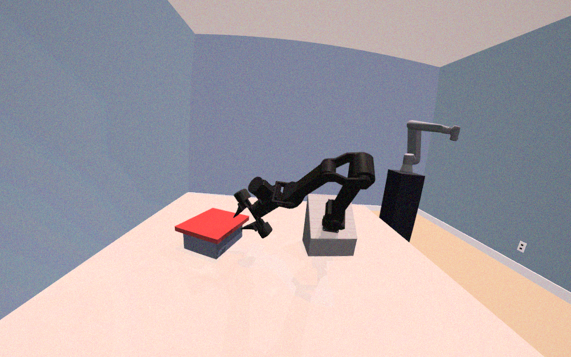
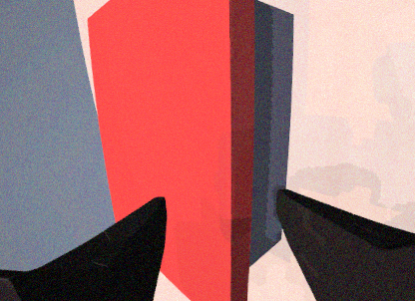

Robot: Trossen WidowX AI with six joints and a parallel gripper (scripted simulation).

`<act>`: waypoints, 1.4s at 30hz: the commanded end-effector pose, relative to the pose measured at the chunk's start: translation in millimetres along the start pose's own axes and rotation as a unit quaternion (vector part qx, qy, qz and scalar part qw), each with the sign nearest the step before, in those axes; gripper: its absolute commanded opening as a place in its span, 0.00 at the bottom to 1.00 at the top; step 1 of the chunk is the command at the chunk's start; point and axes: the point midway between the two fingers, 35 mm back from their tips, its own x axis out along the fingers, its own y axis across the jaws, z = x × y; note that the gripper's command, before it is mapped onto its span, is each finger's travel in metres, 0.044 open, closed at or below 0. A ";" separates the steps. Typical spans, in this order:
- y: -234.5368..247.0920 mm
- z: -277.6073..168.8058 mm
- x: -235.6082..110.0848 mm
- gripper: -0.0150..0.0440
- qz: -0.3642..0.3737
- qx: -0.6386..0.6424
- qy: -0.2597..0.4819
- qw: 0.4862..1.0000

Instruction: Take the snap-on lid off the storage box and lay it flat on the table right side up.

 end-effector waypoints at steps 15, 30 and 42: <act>-0.8 0.2 30.6 0.65 0.001 0.002 0.000 1.000; -2.2 0.8 39.5 0.56 0.002 0.002 0.000 1.000; -2.2 0.8 39.5 0.33 0.002 0.002 0.000 1.000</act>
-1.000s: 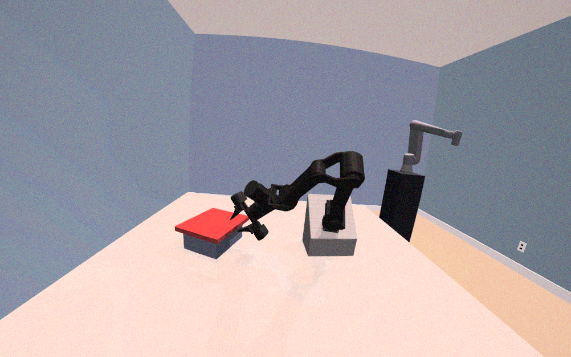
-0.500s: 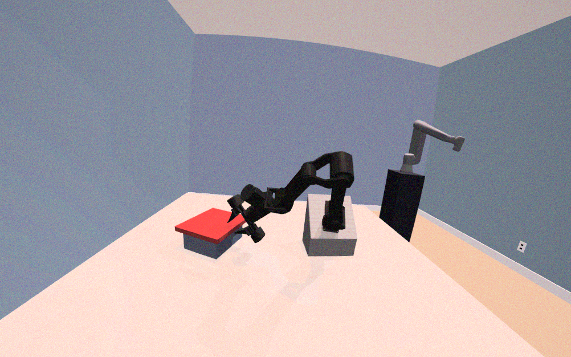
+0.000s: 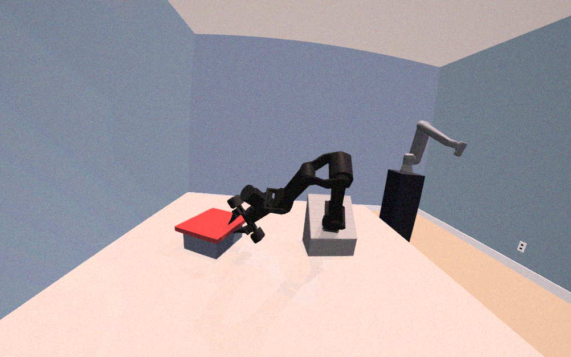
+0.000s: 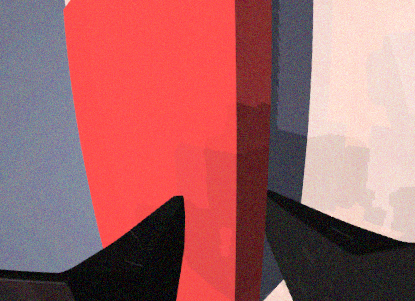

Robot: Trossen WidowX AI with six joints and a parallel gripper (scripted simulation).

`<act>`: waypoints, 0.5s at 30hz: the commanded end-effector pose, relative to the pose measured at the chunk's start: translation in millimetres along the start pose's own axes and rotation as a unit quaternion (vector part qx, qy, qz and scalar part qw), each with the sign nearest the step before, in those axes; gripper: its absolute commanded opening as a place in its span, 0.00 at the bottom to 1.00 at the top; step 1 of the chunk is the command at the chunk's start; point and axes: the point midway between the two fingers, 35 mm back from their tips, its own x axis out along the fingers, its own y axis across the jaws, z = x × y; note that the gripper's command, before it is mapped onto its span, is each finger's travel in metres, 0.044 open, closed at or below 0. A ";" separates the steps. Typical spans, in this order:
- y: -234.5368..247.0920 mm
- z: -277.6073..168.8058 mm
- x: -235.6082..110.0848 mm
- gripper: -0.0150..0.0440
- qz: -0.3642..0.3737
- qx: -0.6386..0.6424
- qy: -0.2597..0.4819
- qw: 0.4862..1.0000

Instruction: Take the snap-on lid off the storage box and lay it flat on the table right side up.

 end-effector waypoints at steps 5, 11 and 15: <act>0.1 0.2 -0.3 0.25 0.000 0.000 0.000 1.000; 1.1 0.2 -1.1 0.25 0.000 0.000 0.000 1.000; 1.6 0.2 -1.7 0.25 0.000 0.000 0.000 1.000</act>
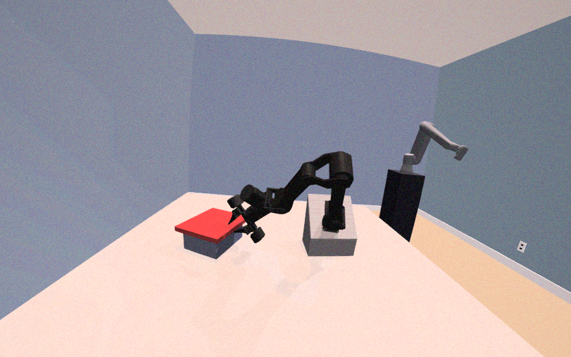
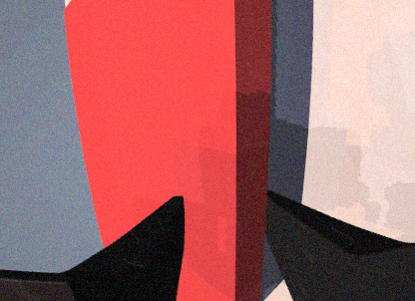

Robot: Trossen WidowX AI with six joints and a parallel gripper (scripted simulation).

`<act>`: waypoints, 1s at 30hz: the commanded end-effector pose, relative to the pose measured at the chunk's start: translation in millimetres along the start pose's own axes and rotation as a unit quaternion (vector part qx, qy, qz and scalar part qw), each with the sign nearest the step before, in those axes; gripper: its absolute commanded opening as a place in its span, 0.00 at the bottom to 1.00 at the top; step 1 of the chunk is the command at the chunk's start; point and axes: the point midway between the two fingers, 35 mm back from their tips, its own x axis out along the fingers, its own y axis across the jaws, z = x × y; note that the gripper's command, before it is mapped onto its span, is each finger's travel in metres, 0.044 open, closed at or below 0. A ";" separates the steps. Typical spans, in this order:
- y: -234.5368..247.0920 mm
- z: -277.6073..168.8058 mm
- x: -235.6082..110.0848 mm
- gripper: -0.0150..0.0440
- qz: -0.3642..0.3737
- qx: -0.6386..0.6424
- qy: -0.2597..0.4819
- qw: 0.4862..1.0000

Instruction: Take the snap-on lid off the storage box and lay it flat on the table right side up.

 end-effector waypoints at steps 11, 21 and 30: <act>2.8 0.2 -2.5 0.25 0.000 -0.001 0.000 1.000; 3.9 0.3 -4.3 0.25 0.000 -0.001 0.000 1.000; 5.0 0.3 -5.8 0.25 0.000 -0.001 0.000 1.000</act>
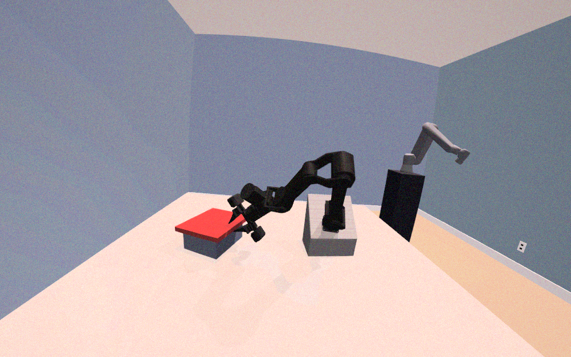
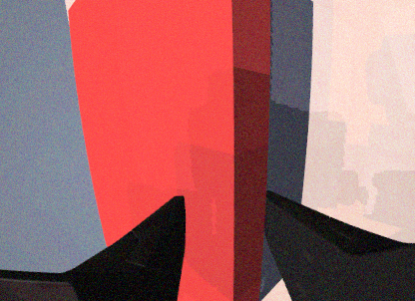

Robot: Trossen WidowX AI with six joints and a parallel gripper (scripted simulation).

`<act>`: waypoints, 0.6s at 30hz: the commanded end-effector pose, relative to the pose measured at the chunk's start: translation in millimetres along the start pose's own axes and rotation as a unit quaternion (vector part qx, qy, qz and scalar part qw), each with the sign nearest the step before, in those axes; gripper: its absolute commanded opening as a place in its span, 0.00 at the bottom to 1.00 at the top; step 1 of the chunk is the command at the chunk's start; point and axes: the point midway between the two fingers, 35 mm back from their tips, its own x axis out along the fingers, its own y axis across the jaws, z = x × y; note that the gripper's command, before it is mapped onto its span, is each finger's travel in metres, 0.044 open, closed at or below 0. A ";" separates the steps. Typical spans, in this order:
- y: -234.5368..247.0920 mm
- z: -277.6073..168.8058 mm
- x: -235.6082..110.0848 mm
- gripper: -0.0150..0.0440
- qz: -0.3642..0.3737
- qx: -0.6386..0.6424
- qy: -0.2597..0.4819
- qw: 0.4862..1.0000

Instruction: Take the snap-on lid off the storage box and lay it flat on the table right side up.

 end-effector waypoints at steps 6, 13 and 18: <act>3.6 0.3 -3.1 0.25 0.002 -0.001 0.001 1.000; 4.5 0.3 -4.2 0.25 0.002 -0.001 0.001 1.000; 5.2 0.4 -4.9 0.25 0.002 -0.001 0.001 1.000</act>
